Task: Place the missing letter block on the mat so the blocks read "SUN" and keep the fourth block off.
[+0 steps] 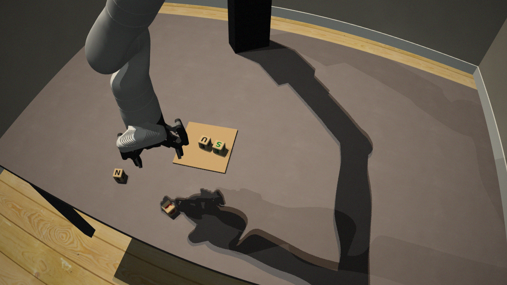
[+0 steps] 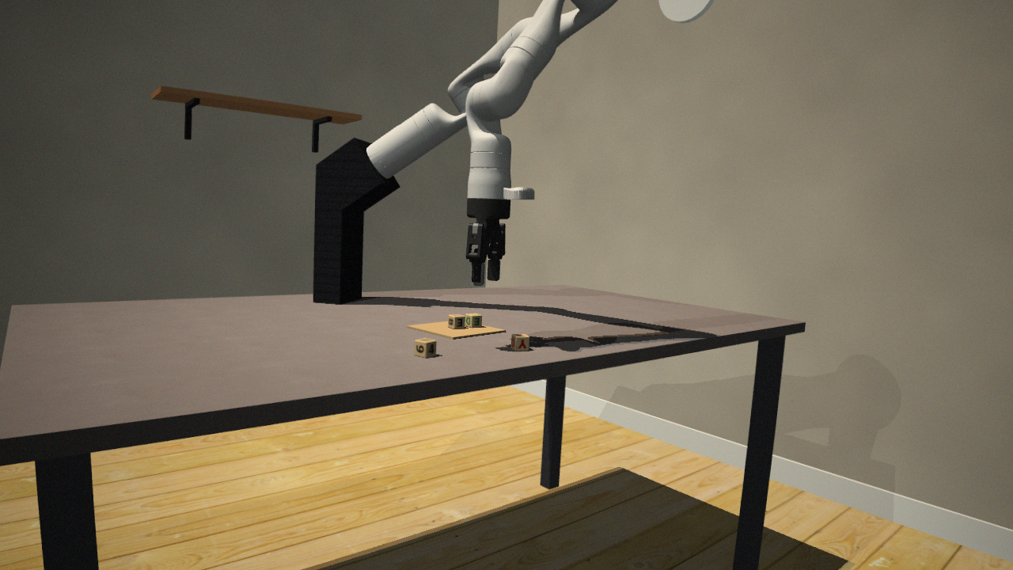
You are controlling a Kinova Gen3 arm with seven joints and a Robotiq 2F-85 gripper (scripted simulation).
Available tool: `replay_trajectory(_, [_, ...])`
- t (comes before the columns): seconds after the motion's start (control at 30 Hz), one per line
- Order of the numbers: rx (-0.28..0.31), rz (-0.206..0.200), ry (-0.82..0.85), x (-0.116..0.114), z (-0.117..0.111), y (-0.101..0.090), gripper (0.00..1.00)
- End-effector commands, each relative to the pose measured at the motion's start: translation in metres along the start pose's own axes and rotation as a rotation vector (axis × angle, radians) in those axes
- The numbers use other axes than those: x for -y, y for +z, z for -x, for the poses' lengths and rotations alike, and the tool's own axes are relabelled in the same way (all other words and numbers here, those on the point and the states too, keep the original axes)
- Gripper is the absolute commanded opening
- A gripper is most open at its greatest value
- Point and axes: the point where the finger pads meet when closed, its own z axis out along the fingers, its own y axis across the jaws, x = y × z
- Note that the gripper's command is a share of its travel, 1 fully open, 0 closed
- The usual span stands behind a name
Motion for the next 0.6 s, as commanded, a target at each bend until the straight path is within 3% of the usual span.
replay_trajectory(0.0, [-0.003, 0.006, -0.012, -0.0018, -0.0062, -0.0011, 1.0])
replay_trajectory(0.57, [0.001, 0.016, -0.012, -0.0079, -0.0129, -0.0027, 1.0])
